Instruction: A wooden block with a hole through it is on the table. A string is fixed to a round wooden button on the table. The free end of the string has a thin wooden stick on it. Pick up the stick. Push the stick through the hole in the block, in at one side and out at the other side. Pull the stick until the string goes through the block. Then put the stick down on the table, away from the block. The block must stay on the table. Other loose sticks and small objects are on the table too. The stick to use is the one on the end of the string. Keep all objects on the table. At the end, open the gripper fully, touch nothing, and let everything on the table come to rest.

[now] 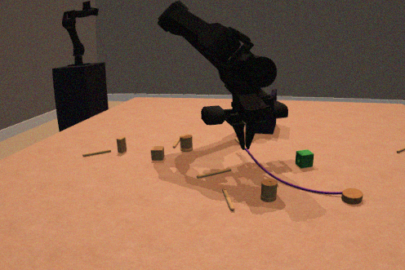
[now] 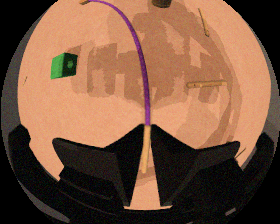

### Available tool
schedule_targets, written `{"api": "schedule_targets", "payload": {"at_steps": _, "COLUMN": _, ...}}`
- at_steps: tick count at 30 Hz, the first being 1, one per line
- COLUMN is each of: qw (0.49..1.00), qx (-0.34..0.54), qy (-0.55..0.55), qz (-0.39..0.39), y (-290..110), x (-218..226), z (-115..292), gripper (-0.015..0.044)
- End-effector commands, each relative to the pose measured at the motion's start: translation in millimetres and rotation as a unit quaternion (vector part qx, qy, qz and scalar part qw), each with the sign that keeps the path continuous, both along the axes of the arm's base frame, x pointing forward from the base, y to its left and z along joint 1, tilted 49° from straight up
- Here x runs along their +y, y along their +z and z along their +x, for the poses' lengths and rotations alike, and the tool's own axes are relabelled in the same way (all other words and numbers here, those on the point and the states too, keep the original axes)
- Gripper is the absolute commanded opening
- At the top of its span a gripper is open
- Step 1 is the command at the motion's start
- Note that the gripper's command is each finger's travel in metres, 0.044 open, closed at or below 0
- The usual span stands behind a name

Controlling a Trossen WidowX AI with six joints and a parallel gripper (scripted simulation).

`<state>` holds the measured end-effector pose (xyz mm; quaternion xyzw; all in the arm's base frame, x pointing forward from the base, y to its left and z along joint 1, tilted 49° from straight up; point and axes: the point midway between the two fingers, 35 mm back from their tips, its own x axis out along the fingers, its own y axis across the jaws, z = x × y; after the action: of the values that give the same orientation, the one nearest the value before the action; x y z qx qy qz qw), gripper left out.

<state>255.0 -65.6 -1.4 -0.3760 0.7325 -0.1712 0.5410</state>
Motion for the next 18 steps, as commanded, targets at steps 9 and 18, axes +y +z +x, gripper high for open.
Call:
{"api": "schedule_targets", "payload": {"at_steps": 9, "qw": 1.0, "qx": -0.004, "qy": 0.0, "qz": 0.002, "y": 12, "x": 14, "z": 4, "gripper": 0.0}}
{"api": "schedule_targets", "payload": {"at_steps": 18, "qw": 1.0, "qx": -0.004, "qy": 0.0, "qz": 0.001, "y": 20, "x": 22, "z": 4, "gripper": 0.0}}
